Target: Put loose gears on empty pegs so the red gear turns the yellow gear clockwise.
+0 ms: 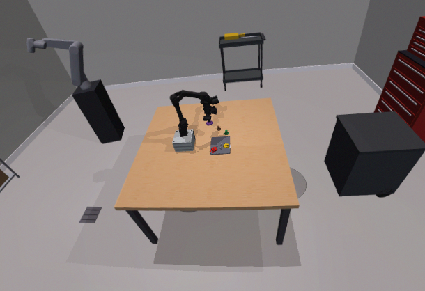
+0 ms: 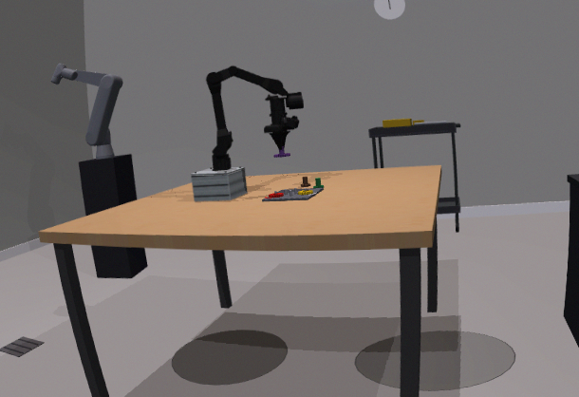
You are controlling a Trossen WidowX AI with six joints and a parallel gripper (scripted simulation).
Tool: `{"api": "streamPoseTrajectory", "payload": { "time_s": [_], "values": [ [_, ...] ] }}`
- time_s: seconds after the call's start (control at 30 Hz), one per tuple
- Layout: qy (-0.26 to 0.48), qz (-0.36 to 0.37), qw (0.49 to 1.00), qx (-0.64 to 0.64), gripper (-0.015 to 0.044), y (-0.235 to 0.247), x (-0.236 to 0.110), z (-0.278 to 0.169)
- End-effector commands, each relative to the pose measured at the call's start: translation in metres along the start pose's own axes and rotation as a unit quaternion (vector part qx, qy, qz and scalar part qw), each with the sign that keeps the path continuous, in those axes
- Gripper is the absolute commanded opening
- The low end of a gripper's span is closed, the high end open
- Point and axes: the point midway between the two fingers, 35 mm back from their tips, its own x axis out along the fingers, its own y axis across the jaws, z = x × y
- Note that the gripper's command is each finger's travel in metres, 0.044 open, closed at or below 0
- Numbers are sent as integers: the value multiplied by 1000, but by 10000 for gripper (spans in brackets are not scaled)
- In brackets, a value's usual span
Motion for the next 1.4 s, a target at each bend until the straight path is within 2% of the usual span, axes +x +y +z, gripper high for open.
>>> {"api": "streamPoseTrajectory", "payload": {
  "time_s": [0.0, 1.37],
  "values": [
    [-1, 2, 1000, -2, 0, -5, 2, 8],
    [-5, -3, 1000, 2, 0, -75, 30, 63]
  ]
}}
